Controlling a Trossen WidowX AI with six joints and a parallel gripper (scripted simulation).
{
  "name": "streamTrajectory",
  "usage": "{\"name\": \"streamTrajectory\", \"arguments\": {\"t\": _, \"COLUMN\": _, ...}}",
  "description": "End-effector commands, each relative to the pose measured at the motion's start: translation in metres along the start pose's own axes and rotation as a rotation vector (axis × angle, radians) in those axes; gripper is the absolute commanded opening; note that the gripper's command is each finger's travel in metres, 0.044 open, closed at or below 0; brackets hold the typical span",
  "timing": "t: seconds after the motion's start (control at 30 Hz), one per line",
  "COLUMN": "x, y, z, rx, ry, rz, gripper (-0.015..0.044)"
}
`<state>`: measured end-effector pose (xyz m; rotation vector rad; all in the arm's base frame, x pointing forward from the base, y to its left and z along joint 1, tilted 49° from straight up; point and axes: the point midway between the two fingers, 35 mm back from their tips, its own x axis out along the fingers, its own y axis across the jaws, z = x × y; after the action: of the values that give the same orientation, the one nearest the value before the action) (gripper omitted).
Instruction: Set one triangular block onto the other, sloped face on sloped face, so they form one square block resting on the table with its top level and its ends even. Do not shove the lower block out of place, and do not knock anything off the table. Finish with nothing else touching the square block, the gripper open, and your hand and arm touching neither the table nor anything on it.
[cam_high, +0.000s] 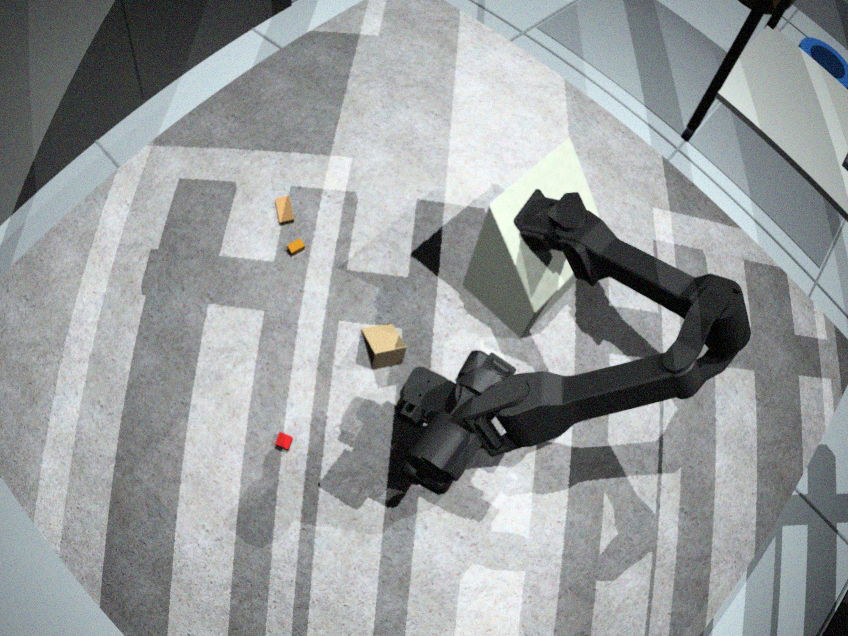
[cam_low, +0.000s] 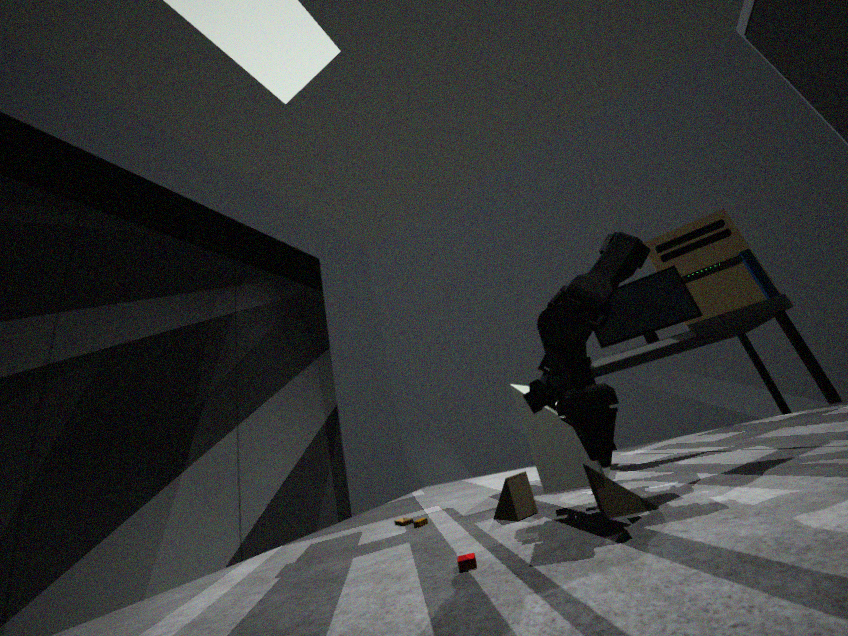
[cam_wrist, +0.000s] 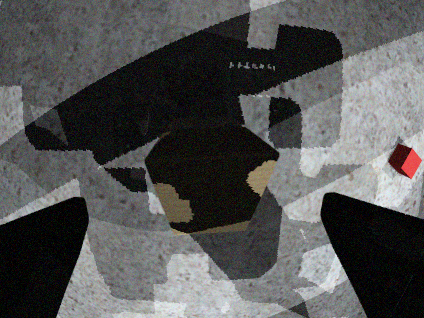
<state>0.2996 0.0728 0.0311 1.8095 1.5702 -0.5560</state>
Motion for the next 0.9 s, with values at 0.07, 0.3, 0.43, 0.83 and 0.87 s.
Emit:
{"name": "streamTrajectory", "arguments": {"t": 0.07, "x": 0.0, "y": -0.001, "z": 0.001, "rx": -0.002, "ry": 0.005, "rz": -0.007, "gripper": 0.044}}
{"name": "streamTrajectory", "arguments": {"t": 0.3, "x": -0.011, "y": -0.01, "z": 0.031, "rx": -0.046, "ry": 0.252, "rz": -0.117, "gripper": 0.044}}
{"name": "streamTrajectory", "arguments": {"t": 0.43, "x": -0.025, "y": -0.005, "z": 0.048, "rx": -0.049, "ry": 0.432, "rz": -0.056, "gripper": 0.044}}
{"name": "streamTrajectory", "arguments": {"t": 0.83, "x": -0.03, "y": -0.001, "z": 0.056, "rx": -0.045, "ry": 0.49, "rz": -0.011, "gripper": 0.044}}
{"name": "streamTrajectory", "arguments": {"t": 0.87, "x": -0.03, "y": -0.001, "z": 0.056, "rx": -0.045, "ry": 0.489, "rz": -0.011, "gripper": 0.044}}
